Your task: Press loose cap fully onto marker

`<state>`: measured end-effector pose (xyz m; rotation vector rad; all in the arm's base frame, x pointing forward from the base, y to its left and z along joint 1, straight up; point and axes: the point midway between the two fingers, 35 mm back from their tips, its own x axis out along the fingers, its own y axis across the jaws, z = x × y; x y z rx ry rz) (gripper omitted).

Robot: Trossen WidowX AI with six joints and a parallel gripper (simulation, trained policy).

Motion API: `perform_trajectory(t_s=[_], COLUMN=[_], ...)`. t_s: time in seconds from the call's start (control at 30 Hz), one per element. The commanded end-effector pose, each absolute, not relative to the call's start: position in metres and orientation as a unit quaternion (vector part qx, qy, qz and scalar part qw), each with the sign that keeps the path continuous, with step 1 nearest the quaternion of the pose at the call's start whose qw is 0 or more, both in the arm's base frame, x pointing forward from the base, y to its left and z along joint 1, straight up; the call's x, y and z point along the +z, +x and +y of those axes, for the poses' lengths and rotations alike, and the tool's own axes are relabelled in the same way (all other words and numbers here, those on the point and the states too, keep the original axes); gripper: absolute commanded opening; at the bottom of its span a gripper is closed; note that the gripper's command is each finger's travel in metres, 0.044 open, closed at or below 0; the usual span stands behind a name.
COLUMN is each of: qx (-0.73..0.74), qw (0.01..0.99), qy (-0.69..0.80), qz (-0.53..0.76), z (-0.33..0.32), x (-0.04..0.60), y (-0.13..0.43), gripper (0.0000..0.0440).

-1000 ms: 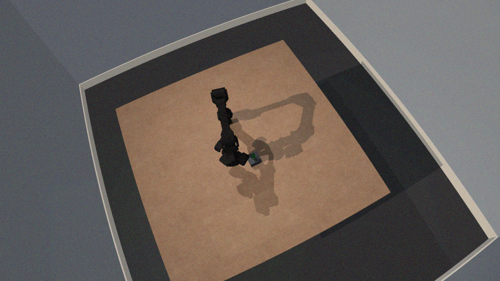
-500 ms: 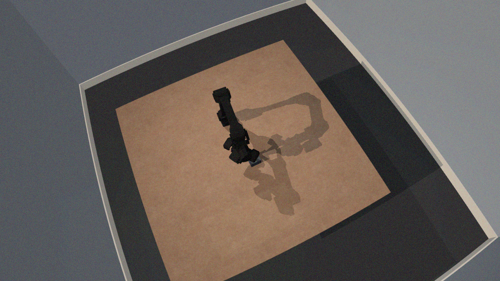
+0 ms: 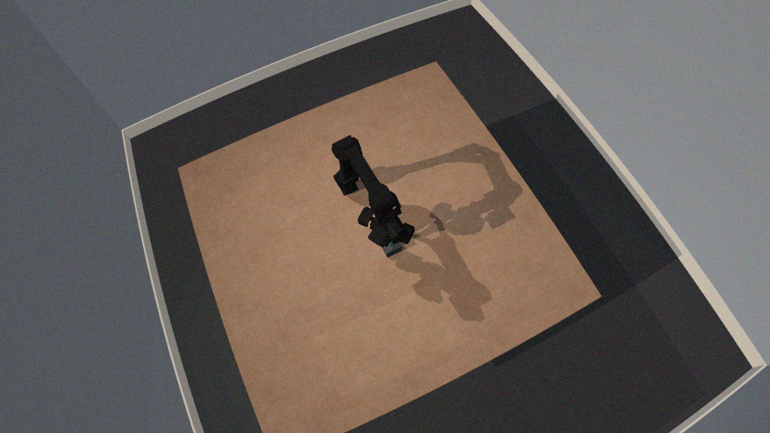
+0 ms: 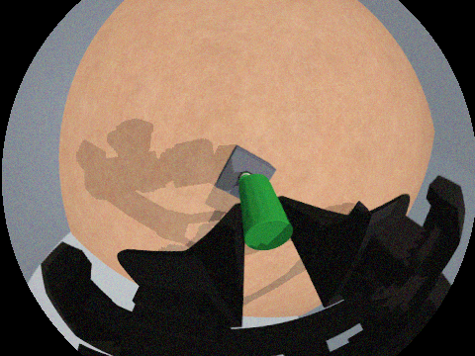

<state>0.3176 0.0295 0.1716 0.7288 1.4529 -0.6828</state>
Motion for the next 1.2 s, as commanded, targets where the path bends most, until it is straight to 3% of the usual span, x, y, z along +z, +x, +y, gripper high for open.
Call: perform_trajectory(t_s=[0.0,1.17], qx=[-0.297,-0.294], qw=[0.635,0.601], qy=[0.320,0.276], qz=[0.637,0.690], z=[0.037,0.042], x=[0.175,0.107], y=[0.319,0.312], gripper=[0.0051,0.0024])
